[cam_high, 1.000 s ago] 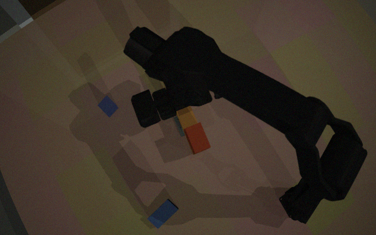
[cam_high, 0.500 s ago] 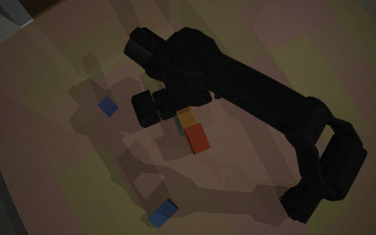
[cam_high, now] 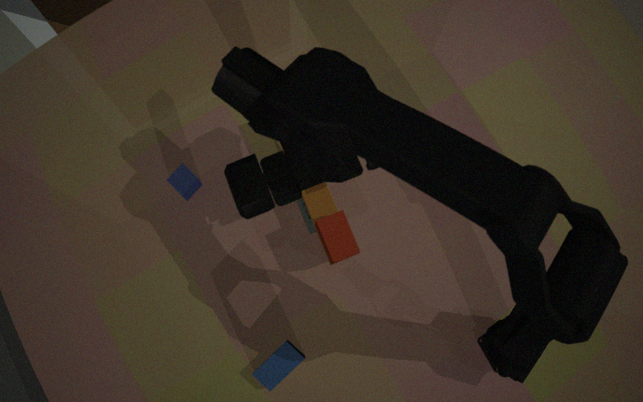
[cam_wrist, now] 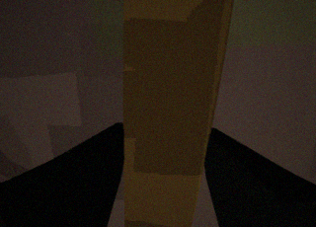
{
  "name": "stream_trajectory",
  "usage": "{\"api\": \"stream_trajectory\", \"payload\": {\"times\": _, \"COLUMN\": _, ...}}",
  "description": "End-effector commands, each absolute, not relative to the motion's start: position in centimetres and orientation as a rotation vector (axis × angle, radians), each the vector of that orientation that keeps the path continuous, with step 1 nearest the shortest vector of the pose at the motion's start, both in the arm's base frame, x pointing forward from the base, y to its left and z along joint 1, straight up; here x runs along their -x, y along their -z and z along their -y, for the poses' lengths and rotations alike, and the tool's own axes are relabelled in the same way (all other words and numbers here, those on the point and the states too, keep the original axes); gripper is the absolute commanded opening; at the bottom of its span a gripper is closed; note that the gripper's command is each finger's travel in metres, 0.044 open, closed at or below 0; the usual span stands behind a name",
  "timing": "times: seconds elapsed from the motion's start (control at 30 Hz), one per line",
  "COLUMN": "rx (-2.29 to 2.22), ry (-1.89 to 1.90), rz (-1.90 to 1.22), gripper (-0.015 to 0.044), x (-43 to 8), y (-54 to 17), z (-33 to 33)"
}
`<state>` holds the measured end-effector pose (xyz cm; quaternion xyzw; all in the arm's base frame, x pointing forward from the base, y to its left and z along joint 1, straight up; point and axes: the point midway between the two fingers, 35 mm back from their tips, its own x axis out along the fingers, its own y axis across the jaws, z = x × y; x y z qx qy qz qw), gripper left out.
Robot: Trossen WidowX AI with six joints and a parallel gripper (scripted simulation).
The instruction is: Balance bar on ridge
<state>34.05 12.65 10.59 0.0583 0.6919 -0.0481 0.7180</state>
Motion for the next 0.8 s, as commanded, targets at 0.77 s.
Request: {"api": "stream_trajectory", "payload": {"times": 0.77, "rx": -0.130, "ry": 0.105, "rz": -1.532, "gripper": 0.0000, "x": -34.02, "y": -10.29, "z": -12.70}}
